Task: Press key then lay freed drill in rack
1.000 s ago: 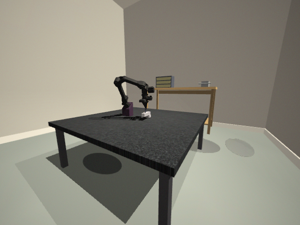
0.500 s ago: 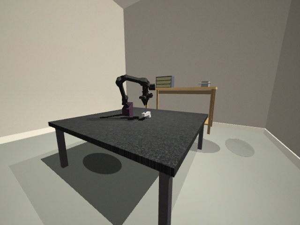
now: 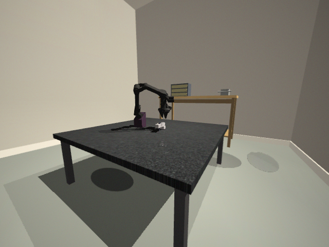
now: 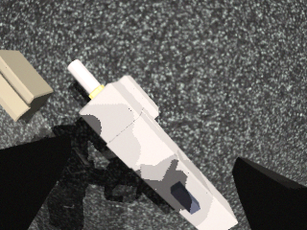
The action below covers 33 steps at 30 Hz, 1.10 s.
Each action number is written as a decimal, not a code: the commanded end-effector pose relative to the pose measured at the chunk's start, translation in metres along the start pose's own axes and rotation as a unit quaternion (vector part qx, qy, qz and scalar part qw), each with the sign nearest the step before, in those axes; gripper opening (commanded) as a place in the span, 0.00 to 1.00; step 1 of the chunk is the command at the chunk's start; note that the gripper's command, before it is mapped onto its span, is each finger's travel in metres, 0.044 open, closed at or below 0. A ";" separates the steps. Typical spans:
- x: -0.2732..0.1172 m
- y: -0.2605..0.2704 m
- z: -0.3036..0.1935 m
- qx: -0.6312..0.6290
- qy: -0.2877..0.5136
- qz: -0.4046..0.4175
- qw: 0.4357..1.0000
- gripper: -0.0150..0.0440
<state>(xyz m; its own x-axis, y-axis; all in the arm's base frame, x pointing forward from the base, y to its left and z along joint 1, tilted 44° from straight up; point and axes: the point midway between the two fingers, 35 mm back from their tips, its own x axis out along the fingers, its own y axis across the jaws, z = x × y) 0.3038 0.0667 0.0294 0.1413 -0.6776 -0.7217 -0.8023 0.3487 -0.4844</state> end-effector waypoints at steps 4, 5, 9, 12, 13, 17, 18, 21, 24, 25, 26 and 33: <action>0.049 0.070 0.036 -0.365 0.002 0.011 0.931 1.00; 0.054 0.076 0.038 -0.395 0.002 0.011 0.919 1.00; 0.056 0.079 0.039 -0.413 0.002 0.011 0.911 1.00; 0.056 0.079 0.039 -0.413 0.002 0.011 0.911 1.00; 0.056 0.079 0.039 -0.413 0.002 0.011 0.911 1.00; 0.056 0.079 0.039 -0.413 0.002 0.011 0.911 1.00; 0.056 0.079 0.039 -0.413 0.002 0.011 0.911 1.00; 0.056 0.079 0.039 -0.413 0.002 0.011 0.911 1.00; 0.056 0.079 0.039 -0.413 0.002 0.011 0.911 1.00; 0.056 0.079 0.039 -0.413 0.002 0.011 0.911 1.00; 0.056 0.079 0.039 -0.413 0.002 0.011 0.911 1.00; 0.065 0.077 0.038 -0.413 0.001 0.011 0.911 1.00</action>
<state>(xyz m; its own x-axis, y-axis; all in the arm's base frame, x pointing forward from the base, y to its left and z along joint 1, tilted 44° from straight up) 0.2740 0.0793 -0.0705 0.1242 -0.6772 -0.7253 -0.9685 -0.2417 0.0599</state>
